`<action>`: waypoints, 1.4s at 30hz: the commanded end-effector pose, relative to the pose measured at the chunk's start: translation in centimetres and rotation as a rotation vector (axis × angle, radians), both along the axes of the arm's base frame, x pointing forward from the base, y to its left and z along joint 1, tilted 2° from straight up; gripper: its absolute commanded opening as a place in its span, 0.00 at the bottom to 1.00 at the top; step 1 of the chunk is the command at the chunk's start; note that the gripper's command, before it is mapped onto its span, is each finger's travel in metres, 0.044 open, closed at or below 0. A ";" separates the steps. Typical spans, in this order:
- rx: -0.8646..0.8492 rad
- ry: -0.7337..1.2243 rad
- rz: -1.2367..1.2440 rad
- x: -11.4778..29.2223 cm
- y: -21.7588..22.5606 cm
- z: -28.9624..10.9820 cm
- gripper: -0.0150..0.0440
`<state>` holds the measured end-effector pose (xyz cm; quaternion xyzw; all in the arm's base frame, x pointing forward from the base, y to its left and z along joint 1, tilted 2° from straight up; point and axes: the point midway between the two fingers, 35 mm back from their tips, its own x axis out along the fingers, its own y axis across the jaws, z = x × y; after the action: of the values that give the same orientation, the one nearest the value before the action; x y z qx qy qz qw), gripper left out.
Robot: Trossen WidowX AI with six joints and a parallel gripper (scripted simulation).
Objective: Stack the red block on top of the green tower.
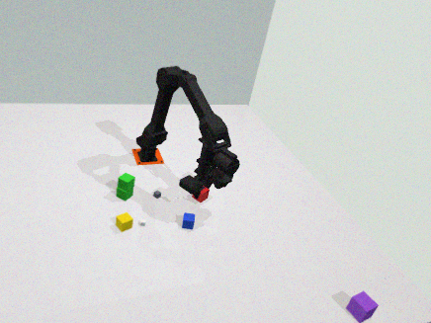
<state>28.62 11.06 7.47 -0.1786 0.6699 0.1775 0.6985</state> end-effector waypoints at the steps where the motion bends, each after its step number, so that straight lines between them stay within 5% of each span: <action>1: 0.010 -0.011 -0.002 0.1 0.1 1.8 0.25; 18: 0.010 -0.011 -0.002 -0.3 -0.1 9.5 0.25; 27: 0.009 -0.011 -0.002 -0.2 -0.5 9.8 0.25; 42: -0.003 -0.020 -0.010 -0.2 -8.2 9.8 0.25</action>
<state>28.58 3.82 17.33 -0.1783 0.6647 0.1708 0.7051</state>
